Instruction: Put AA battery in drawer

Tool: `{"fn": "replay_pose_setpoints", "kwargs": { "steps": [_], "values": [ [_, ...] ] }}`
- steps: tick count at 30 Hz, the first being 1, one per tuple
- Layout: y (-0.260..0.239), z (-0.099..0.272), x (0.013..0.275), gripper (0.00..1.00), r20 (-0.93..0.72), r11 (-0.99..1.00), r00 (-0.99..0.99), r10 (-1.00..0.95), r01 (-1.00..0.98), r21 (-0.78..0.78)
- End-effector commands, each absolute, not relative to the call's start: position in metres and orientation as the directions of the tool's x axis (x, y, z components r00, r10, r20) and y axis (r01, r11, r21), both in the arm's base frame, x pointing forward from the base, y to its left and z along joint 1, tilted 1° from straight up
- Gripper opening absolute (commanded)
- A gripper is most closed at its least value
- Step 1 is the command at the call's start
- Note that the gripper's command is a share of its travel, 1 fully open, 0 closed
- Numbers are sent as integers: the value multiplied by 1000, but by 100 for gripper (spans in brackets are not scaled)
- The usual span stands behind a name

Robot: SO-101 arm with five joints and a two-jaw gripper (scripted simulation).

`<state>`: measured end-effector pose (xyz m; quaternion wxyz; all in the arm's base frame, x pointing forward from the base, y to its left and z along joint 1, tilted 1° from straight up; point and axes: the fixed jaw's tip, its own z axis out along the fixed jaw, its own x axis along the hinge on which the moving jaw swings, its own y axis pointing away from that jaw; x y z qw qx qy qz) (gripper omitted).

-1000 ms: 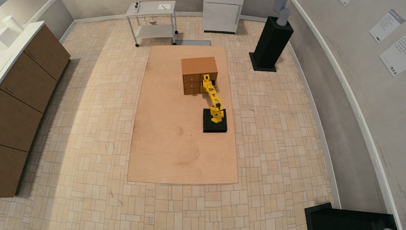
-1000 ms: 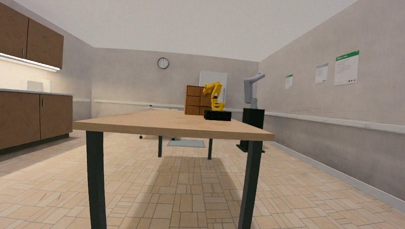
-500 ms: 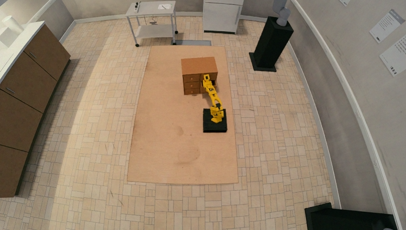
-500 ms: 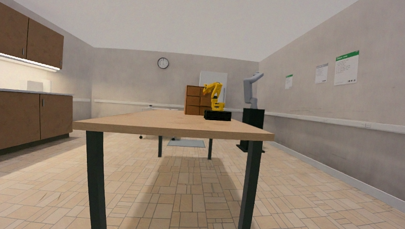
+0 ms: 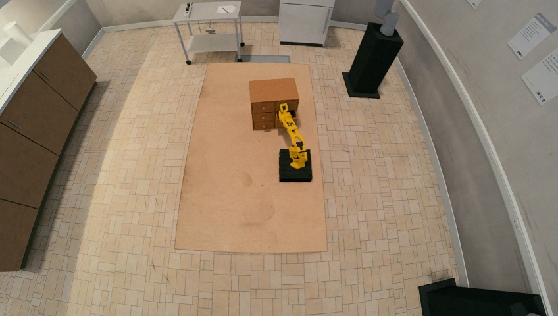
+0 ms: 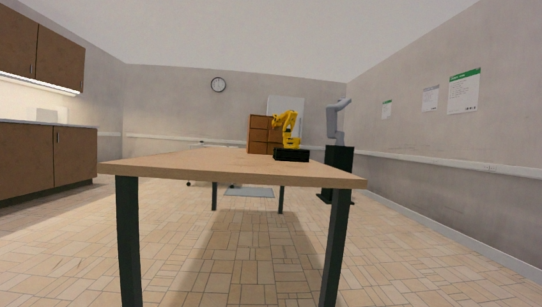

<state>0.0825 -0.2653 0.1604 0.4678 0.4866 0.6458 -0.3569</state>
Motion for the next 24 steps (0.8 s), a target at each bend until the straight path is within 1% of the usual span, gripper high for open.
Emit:
{"fn": "replay_pose_setpoints", "kwargs": {
  "steps": [1,4,17,20,24],
  "values": [
    [-265,151,81,0,-945,267,-86,315,964,1],
    [-264,142,82,0,-945,269,-87,315,963,1],
    [-264,142,82,0,-945,269,-87,315,963,1],
    [-263,133,82,0,-945,270,-87,314,963,1],
    [-263,133,82,0,-945,270,-87,314,963,1]
  ]
}}
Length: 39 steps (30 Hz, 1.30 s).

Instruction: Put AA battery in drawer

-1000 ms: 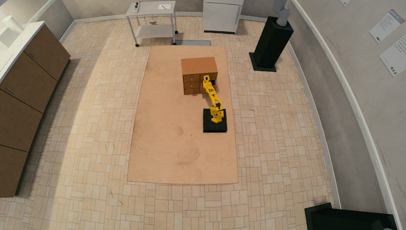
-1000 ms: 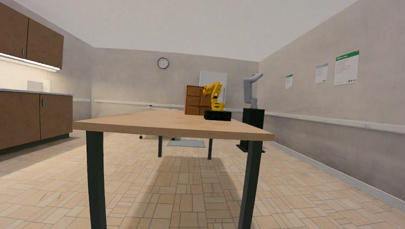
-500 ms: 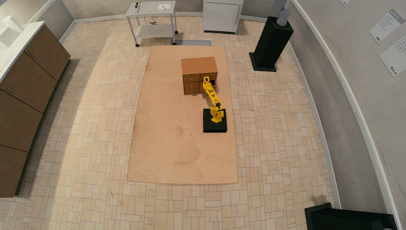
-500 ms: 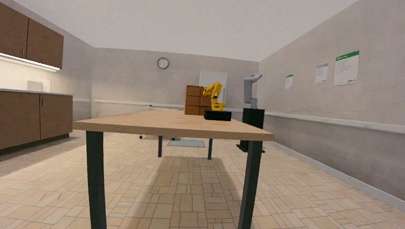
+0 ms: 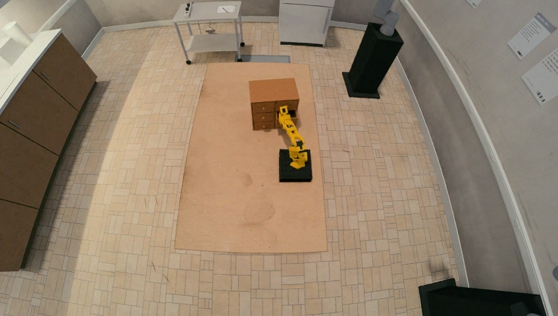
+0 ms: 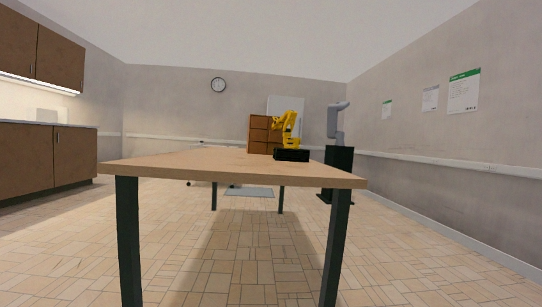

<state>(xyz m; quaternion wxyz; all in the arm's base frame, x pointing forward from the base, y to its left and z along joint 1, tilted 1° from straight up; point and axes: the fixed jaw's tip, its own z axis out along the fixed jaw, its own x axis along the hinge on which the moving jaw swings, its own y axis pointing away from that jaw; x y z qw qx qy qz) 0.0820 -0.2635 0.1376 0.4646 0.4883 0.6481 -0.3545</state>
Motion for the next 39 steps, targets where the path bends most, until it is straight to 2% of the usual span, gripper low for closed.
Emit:
{"fn": "replay_pose_setpoints", "kwargs": {
  "steps": [1,39],
  "values": [
    [-263,133,82,0,-945,270,-87,314,963,1],
    [-262,127,82,0,-945,271,-87,314,963,1]
  ]
}}
